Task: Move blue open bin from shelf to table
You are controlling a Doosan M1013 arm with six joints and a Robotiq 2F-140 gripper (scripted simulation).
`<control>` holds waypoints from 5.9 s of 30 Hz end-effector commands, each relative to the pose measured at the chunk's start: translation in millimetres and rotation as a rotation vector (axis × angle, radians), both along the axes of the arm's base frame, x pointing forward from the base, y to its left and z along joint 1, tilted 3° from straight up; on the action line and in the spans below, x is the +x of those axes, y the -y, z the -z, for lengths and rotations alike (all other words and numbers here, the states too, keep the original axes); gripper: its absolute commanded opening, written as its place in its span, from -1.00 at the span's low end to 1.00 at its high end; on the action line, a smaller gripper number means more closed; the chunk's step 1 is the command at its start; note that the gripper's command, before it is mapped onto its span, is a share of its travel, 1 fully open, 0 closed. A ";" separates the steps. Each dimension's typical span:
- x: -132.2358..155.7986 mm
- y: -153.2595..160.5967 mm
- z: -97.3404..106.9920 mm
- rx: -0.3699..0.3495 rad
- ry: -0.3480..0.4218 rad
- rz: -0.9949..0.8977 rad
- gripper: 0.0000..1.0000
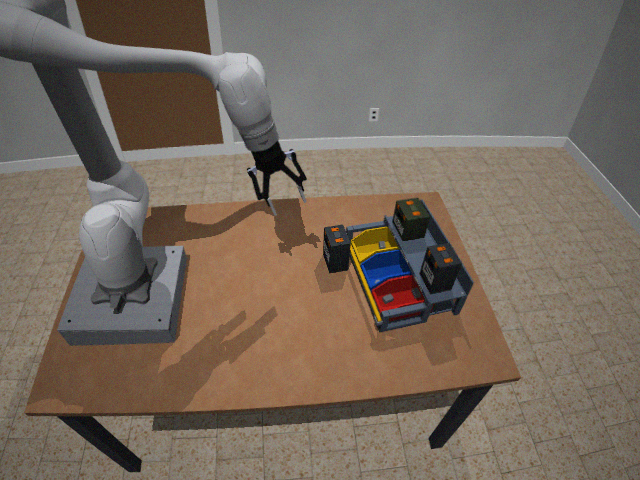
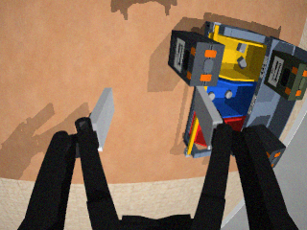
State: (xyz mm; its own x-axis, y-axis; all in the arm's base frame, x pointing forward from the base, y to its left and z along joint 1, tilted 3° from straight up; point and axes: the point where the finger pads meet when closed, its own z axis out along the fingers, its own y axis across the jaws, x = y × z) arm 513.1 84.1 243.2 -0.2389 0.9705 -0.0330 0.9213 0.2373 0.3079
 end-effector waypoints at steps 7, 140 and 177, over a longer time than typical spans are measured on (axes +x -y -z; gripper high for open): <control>23.6 38.4 -22.9 0.136 0.021 0.222 0.15; 75.3 121.3 -73.0 0.970 0.151 1.573 0.15; 75.3 121.3 -73.0 0.970 0.151 1.573 0.15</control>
State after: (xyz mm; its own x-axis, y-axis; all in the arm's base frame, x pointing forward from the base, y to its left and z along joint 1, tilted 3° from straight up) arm 588.4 -37.2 316.2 0.7424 -0.0417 0.6686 0.0465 -0.9925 -0.1135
